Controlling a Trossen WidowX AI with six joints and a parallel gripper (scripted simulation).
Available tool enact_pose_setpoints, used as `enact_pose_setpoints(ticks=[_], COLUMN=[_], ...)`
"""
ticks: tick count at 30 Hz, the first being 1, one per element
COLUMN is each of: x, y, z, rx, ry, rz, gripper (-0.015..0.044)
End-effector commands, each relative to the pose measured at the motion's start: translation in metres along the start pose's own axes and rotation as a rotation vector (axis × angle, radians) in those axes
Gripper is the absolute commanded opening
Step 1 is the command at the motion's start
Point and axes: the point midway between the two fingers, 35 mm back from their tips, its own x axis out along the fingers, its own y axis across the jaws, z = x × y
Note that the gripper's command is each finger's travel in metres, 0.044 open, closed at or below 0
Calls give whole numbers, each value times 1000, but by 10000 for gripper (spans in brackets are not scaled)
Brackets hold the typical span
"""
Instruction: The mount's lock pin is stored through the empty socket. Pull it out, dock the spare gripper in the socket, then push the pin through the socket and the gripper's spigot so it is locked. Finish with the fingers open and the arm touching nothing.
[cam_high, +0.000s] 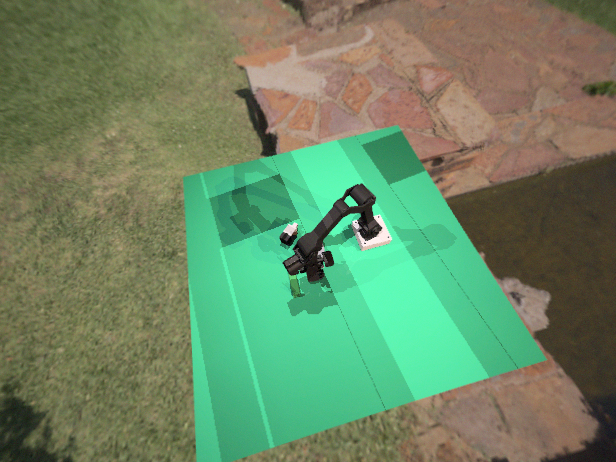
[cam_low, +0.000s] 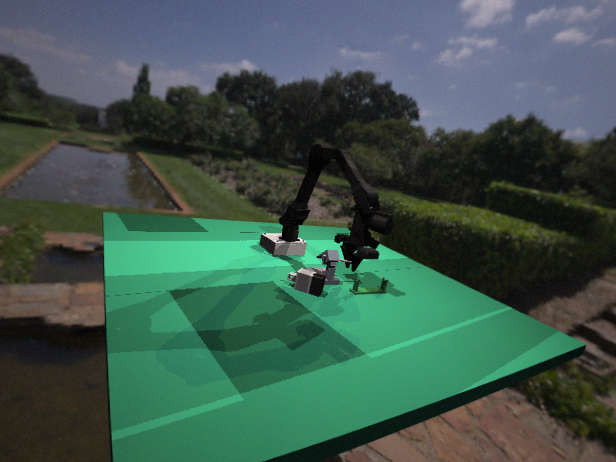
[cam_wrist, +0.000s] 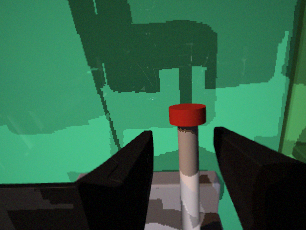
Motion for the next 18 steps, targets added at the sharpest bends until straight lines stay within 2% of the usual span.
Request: enact_pose_setpoints(ticks=[1, 3, 5, 12, 18], x=[0, 0, 0, 0, -5], y=[0, 0, 0, 0, 0], z=[0, 0, 0, 0, 2], rx=[5, 5, 5, 5, 13], ry=[0, 0, 0, -2, -83], rz=[-2, -2, -2, -1, 4], gripper=[64, 11, 0, 0, 0])
